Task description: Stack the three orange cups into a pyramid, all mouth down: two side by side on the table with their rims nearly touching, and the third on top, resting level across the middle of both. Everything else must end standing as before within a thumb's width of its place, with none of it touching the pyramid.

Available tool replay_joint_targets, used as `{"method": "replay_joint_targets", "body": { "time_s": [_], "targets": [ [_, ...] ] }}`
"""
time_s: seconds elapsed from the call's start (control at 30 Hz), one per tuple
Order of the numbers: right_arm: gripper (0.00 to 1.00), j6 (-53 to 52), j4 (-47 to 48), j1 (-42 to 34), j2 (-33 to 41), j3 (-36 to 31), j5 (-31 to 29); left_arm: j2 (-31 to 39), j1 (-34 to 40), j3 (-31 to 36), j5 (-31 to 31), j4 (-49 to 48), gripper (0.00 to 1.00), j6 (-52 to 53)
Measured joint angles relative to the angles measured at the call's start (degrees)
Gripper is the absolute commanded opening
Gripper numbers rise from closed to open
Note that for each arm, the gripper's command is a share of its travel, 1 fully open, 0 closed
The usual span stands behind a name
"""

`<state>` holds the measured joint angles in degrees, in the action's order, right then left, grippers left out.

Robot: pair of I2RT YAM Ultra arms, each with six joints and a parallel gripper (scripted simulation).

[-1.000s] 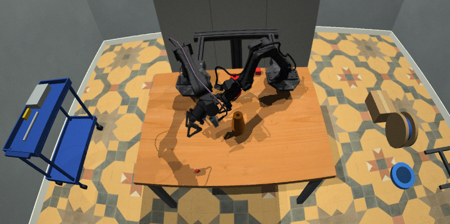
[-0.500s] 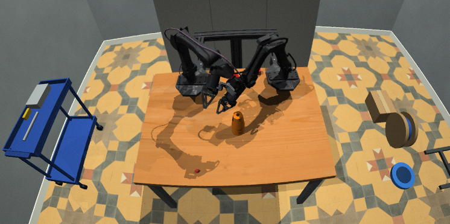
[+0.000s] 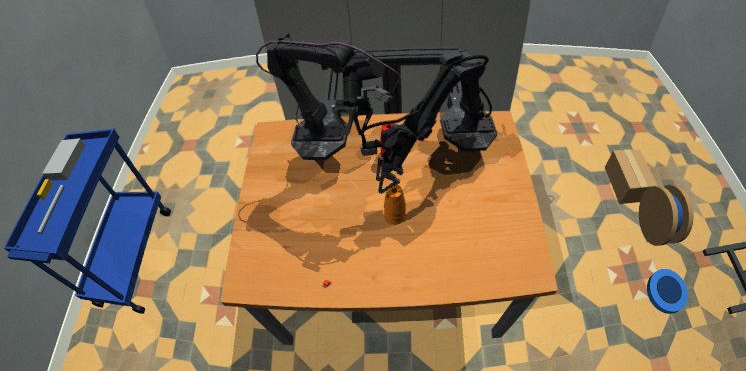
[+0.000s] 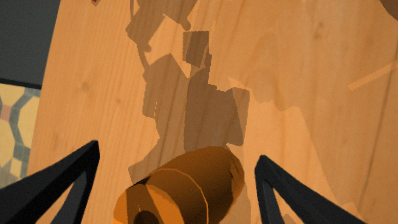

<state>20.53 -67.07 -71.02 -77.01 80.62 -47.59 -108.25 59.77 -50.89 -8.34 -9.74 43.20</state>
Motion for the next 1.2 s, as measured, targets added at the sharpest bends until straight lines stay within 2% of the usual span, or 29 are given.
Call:
{"method": "replay_joint_targets", "body": {
  "time_s": [0.3, 0.7, 1.13, 1.17, 1.2],
  "targets": [
    [1.00, -19.9, -5.5, -11.4, 10.5, -3.7, 1.4, 4.6, -1.9, 0.1, -1.2, 8.3, 1.00, -14.6],
    [1.00, -47.8, -13.3, -25.7, 30.3, -10.9, 5.2, 11.3, -5.1, 0.5, -2.3, 18.4, 1.00, -31.1],
    [1.00, -62.5, -18.3, -40.4, 34.2, -12.9, 4.1, 11.4, -5.2, 0.5, -2.3, 19.9, 1.00, -33.0],
    [1.00, -63.1, -18.6, -40.7, 34.1, -12.9, 3.9, 11.4, -5.2, 0.5, -2.3, 20.0, 0.89, -33.1],
    [1.00, -63.6, -18.8, -41.0, 34.2, -12.9, 3.7, 11.4, -5.2, 0.5, -2.3, 20.0, 0.82, -33.2]
  ]
}}
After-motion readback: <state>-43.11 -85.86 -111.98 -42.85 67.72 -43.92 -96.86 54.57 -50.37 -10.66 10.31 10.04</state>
